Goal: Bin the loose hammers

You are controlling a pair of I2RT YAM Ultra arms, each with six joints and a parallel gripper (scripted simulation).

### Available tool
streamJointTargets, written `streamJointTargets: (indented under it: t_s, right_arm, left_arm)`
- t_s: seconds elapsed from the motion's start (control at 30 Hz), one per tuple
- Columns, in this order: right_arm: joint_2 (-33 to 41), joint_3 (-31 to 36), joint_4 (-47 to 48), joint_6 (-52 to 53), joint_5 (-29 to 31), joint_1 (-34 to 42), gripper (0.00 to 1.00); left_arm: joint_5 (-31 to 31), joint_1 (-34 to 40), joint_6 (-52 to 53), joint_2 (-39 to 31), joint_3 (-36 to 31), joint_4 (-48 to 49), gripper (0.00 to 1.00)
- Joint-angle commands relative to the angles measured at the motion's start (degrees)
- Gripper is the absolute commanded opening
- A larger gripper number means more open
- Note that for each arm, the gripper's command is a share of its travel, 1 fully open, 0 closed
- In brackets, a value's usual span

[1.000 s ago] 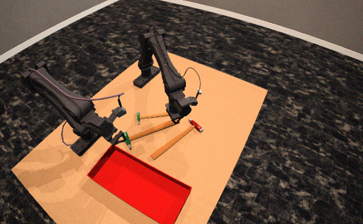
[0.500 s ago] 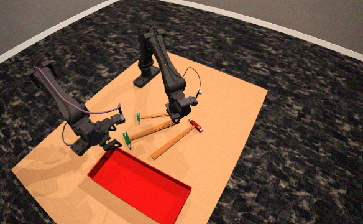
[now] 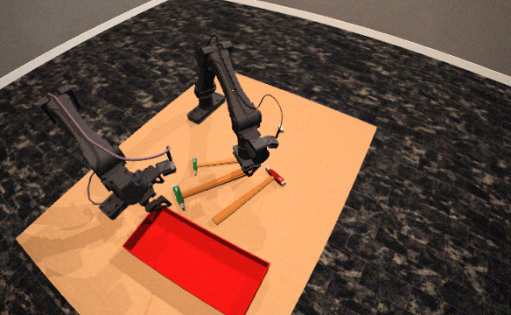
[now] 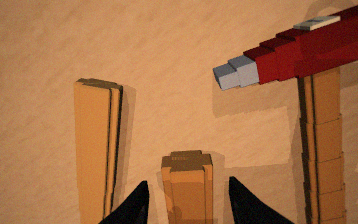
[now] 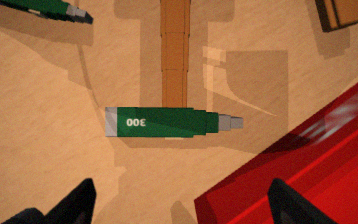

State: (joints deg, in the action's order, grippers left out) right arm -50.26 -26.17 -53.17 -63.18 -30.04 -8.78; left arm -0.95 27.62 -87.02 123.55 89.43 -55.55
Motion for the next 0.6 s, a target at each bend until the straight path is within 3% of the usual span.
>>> streamJointTargets:
  t_s: [0.0, 0.47, 0.57]
  right_arm:
    - [0.72, 0.43, 0.07, 0.47, -1.28, -0.26, 1.0]
    - [0.73, 0.44, 0.07, 0.47, -1.28, -0.26, 1.0]
    - [0.73, 0.44, 0.07, 0.47, -1.28, -0.26, 1.0]
  left_arm:
    - [1.44, -0.02, 0.46, -2.42, -0.95, 0.71, 0.58]
    - [1.46, -0.31, 0.57, -5.39, 1.63, -3.46, 0.58]
    - [0.91, -0.79, 0.63, -5.82, 2.77, -5.01, 0.92]
